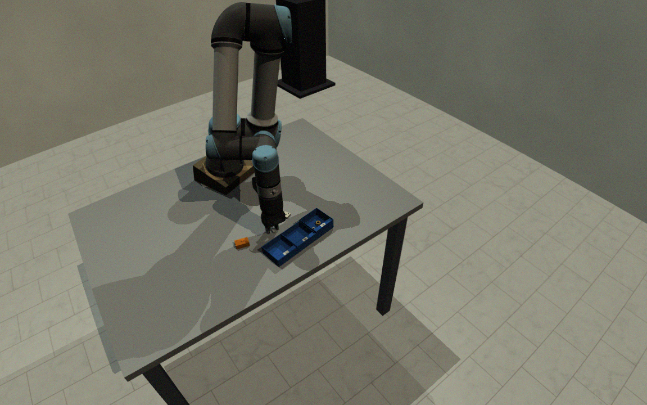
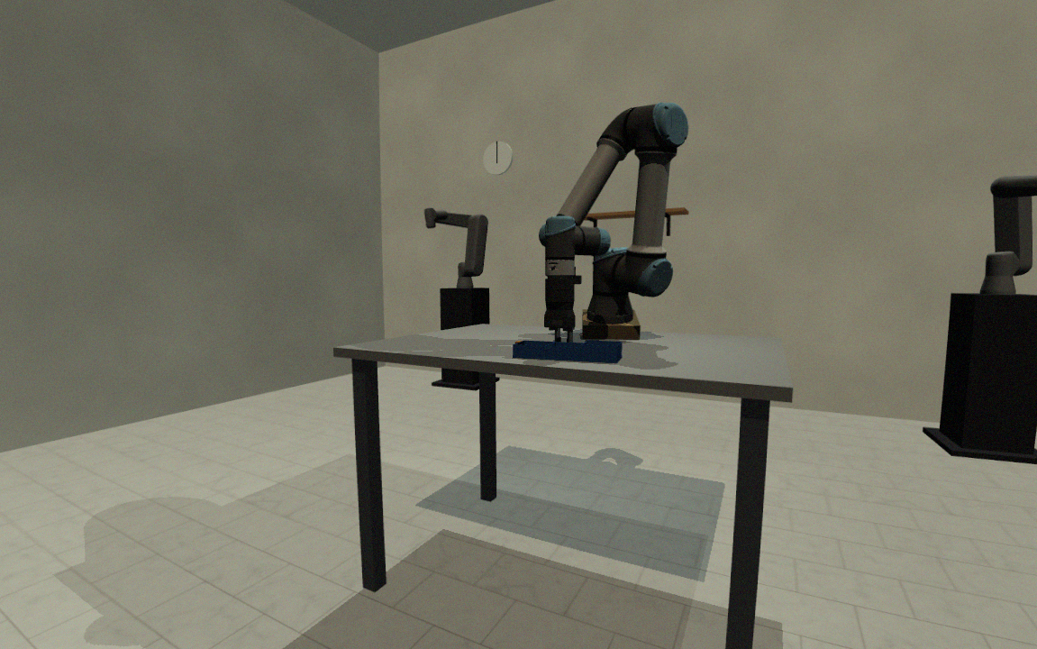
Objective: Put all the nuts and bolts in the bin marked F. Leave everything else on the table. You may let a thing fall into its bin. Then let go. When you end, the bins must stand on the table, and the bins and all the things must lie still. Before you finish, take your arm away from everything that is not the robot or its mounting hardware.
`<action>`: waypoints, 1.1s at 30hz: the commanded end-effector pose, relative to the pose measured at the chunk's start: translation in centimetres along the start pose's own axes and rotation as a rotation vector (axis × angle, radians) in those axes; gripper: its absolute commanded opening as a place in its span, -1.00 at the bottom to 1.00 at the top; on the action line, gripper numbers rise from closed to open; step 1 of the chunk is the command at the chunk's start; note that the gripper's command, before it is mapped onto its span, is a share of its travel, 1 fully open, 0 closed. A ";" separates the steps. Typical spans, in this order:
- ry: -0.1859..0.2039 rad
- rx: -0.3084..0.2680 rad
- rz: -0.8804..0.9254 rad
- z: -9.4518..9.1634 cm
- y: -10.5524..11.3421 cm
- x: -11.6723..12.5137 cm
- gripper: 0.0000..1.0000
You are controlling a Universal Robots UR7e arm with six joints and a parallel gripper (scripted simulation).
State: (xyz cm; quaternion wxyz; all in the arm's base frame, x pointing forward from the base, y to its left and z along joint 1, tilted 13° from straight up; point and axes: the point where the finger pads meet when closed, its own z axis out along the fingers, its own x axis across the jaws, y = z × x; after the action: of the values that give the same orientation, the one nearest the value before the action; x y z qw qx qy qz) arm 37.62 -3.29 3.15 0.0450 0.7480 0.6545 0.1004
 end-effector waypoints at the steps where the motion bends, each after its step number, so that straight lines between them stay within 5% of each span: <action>1: 0.000 -0.001 0.000 0.0 0.0 0.0 0.24; 2: 0.000 -0.001 0.000 0.0 0.0 0.0 0.24; 3: 0.000 -0.001 0.000 0.0 0.0 0.0 -1.00; 33: 0.000 -0.001 0.000 0.0 0.0 0.0 -1.00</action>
State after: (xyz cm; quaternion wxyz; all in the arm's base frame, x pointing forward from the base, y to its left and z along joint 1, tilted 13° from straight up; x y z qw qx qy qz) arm 37.62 -3.29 3.15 0.0450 0.7480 0.6545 0.1004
